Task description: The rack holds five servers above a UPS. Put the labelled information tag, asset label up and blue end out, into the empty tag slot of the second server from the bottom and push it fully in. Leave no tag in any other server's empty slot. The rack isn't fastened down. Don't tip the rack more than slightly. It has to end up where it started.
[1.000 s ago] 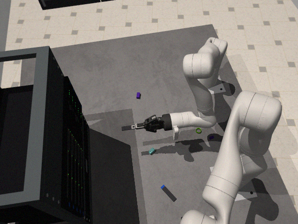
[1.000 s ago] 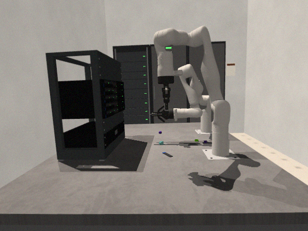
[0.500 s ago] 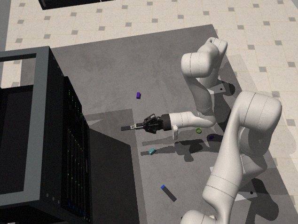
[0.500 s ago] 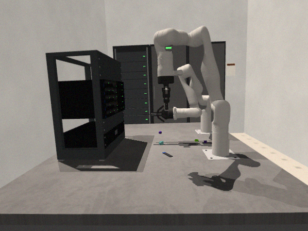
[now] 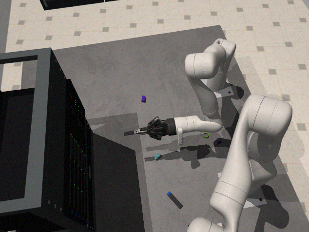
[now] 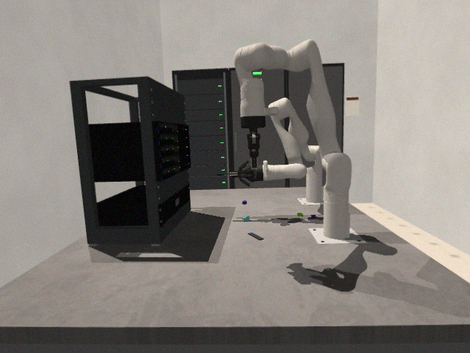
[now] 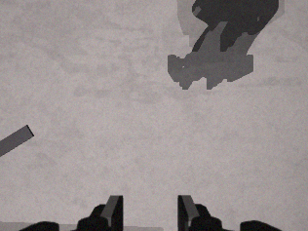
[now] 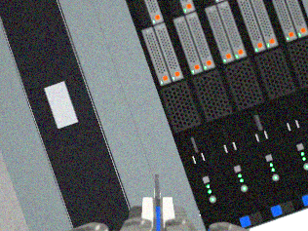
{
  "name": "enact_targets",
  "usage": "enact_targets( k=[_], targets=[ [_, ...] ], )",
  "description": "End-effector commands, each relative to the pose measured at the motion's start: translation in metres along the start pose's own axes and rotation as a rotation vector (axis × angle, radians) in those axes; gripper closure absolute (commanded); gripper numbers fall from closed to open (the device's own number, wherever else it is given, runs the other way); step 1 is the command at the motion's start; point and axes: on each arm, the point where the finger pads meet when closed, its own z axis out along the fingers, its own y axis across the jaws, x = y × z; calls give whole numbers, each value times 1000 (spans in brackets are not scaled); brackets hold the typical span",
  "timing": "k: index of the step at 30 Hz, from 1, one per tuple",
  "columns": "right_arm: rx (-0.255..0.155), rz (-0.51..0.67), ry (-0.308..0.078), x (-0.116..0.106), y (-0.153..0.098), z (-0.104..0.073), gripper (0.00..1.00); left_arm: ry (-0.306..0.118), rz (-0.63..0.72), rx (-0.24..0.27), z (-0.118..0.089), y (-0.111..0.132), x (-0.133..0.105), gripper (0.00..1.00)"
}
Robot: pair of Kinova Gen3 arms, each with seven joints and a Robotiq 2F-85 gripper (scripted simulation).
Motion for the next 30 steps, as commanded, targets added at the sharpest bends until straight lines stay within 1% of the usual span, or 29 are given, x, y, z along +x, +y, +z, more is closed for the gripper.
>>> enact_targets(
  k=[1,2,4,19,21,30],
  targets=[
    [1,63,0,1,1,2,987,-1,0,-1,0,0,0,606],
    [2,82,0,1,1,2,987,-1,0,-1,0,0,0,606],
    [2,82,0,1,1,2,987,-1,0,-1,0,0,0,606],
    [12,389,-7,3,4,12,987,-1,0,-1,0,0,0,606],
    [12,389,-7,3,4,12,987,-1,0,-1,0,0,0,606],
    [16,600,-11,5,7,18,987,-1,0,-1,0,0,0,606]
  ],
)
